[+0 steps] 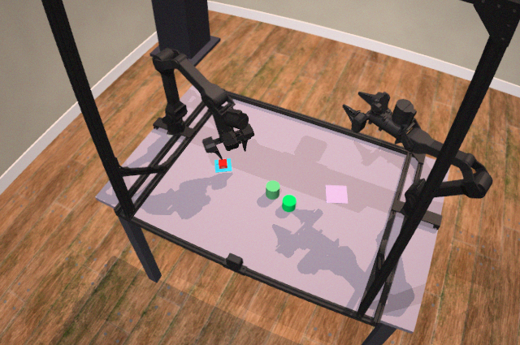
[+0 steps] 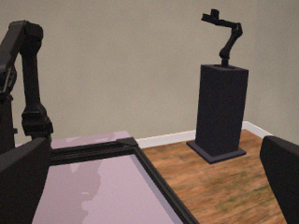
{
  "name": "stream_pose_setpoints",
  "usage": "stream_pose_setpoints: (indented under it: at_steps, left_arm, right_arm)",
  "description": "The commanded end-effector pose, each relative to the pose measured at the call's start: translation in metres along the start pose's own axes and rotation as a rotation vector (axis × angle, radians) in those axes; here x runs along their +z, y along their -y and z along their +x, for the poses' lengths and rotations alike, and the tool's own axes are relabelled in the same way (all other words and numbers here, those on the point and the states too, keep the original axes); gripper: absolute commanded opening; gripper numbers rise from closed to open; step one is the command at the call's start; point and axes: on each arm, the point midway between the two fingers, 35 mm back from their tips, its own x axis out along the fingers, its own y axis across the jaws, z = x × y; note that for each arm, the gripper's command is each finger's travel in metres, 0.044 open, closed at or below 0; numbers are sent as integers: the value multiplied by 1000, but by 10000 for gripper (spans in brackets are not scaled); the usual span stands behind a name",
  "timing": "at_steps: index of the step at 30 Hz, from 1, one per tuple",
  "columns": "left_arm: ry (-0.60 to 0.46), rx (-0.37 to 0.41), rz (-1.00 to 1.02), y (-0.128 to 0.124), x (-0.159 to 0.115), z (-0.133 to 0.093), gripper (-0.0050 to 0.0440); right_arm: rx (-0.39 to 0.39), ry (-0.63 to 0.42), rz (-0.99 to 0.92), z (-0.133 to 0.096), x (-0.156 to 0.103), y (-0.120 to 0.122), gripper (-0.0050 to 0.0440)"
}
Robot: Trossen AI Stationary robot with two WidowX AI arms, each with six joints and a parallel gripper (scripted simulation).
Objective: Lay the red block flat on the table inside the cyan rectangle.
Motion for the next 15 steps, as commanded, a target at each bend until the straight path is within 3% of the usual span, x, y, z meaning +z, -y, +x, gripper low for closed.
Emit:
stream_pose_setpoints:
  at_steps: [1,2,4,5,9,15]
  left_arm:
    - [174,149,-189,-37,2,-26,440]
    - [226,190,-238,-47,3,-34,440]
    - [226,190,-238,-47,3,-34,440]
    - [302,246,-284,-61,7,-45,440]
    - [556,431,-508,-102,-3,-96,440]
    - [920,666,-720,-136,-27,-177,440]
  right_arm:
    - [-2,2,3,0,1,0,440]
    - [-2,2,3,0,1,0,440]
    - [-2,2,3,0,1,0,440]
    - [-2,2,3,0,1,0,440]
    - [-2,2,3,0,1,0,440]
    - [-2,2,3,0,1,0,440]
